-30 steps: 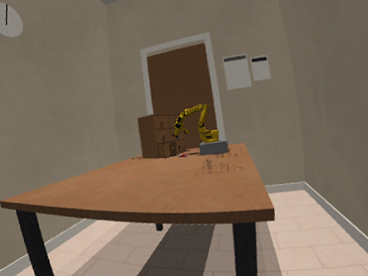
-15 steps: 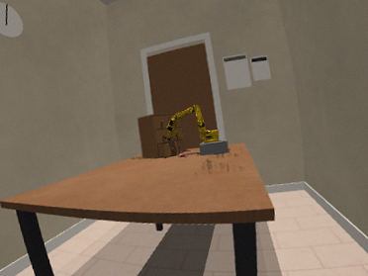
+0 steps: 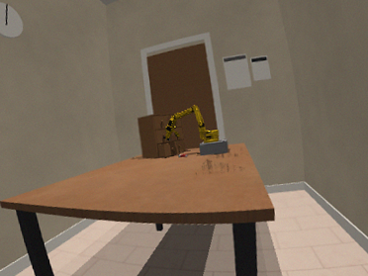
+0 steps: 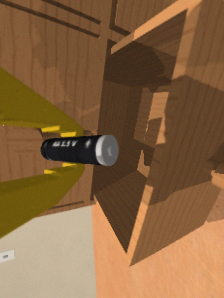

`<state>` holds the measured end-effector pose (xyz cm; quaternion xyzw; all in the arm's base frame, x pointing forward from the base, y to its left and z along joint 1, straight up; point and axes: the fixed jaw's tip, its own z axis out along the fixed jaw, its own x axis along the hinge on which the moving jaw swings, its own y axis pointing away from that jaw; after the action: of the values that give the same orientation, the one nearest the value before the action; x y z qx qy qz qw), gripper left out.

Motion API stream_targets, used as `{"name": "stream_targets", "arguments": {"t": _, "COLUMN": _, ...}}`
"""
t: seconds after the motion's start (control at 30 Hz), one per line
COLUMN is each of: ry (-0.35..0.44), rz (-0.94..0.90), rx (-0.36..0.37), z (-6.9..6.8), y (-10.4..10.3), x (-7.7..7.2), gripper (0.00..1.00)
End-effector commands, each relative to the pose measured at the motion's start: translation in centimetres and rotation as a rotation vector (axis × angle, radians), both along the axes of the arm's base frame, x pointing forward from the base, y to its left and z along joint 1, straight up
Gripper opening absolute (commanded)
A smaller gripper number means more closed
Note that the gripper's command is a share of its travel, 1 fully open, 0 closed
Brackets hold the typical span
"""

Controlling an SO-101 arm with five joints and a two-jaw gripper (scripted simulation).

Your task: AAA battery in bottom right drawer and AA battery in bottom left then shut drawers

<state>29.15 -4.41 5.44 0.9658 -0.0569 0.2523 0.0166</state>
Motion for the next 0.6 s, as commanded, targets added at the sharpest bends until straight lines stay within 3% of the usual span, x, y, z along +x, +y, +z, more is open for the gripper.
{"name": "stream_targets", "arguments": {"t": 0.0, "ry": -0.005, "rz": -0.006, "rx": 0.003, "z": 0.18, "y": -0.05, "x": 0.14, "gripper": 0.0}}
{"name": "stream_targets", "arguments": {"t": 0.57, "ry": -0.015, "rz": -0.006, "rx": 0.002, "z": 0.39, "y": -0.07, "x": 0.31, "gripper": 0.0}}
